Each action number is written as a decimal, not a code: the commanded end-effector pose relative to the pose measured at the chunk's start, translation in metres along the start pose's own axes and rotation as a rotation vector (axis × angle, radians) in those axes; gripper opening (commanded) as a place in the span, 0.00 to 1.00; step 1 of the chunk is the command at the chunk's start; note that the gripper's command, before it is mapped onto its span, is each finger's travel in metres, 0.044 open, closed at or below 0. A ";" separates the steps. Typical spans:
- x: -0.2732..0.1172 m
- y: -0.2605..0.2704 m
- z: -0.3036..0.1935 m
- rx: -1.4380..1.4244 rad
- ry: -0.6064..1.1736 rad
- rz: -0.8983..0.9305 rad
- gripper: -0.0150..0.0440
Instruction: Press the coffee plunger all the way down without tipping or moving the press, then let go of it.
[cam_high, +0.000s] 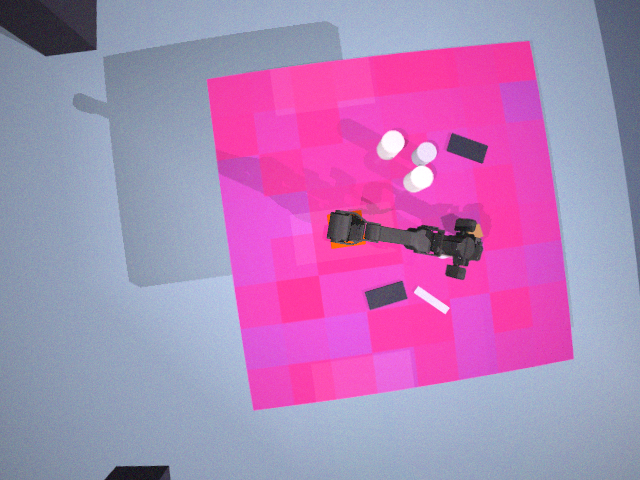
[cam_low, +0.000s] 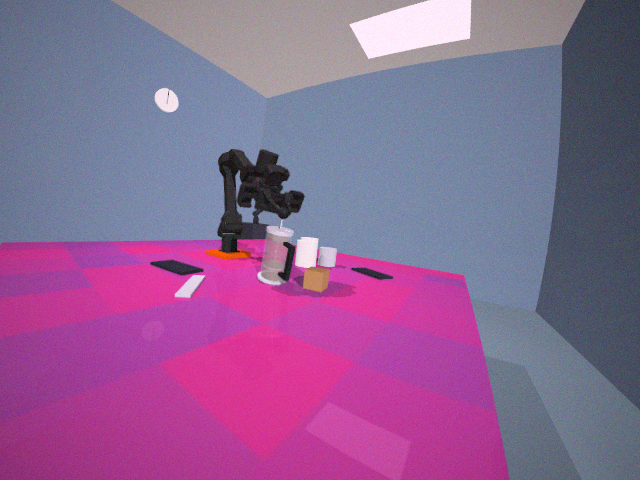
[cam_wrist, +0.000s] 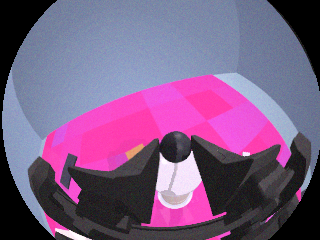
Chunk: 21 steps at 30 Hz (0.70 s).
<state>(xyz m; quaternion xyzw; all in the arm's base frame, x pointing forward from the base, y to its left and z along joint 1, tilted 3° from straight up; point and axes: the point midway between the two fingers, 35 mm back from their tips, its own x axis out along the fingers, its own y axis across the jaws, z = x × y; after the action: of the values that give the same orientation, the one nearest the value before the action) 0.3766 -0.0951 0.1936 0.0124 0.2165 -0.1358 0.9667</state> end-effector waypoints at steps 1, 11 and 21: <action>0.006 0.000 -0.015 -0.013 0.051 0.000 0.46; 0.007 0.000 -0.013 -0.013 0.050 0.000 0.46; 0.008 0.000 -0.012 -0.013 0.050 0.000 0.46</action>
<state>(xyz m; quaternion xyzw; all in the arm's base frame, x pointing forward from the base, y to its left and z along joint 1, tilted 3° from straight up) 0.3796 -0.0961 0.1879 0.0131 0.2267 -0.1357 0.9644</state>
